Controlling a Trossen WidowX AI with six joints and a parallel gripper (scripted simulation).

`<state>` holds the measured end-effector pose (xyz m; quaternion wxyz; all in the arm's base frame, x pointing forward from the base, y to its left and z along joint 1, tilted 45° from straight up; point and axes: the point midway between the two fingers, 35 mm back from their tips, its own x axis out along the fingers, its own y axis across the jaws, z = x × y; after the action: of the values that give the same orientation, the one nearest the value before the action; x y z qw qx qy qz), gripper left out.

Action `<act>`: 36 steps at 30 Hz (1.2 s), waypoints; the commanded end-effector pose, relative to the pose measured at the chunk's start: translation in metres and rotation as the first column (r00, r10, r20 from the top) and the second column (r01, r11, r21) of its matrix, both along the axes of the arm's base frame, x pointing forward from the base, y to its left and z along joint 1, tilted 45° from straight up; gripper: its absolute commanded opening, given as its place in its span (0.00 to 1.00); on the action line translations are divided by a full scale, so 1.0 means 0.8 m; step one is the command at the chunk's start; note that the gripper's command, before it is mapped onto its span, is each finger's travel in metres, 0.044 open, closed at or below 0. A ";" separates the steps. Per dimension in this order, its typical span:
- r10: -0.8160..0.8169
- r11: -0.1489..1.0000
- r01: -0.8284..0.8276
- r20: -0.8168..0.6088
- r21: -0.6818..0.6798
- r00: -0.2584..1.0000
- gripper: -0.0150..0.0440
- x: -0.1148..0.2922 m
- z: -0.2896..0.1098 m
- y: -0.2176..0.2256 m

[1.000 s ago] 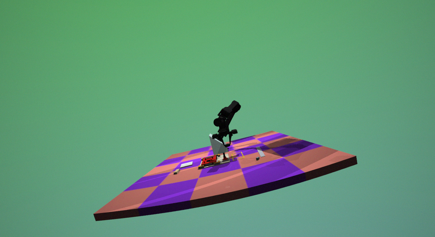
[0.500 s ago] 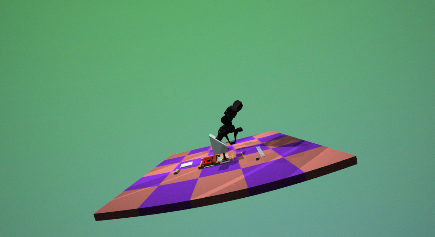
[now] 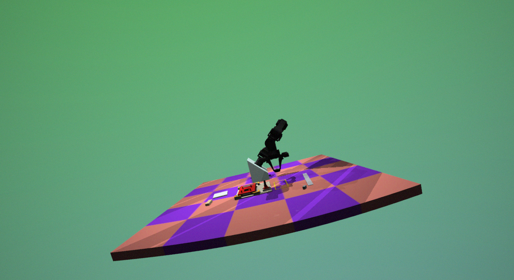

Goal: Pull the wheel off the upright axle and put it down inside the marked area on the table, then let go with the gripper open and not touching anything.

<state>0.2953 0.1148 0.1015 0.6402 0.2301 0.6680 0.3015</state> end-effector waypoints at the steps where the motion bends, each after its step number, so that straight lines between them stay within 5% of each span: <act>1: -0.003 1.000 0.003 -0.003 0.006 1.000 0.25 -0.002 -0.008 0.009; 16: -0.003 1.000 0.003 -0.003 0.010 1.000 0.25 -0.010 -0.075 0.076; 26: -0.003 1.000 0.003 -0.003 0.011 1.000 0.25 -0.011 -0.078 0.080; 36: -0.002 1.000 0.002 0.010 0.009 1.000 0.70 -0.008 -0.073 0.078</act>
<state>0.2887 0.1770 0.0425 0.6425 0.2322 0.6637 0.3047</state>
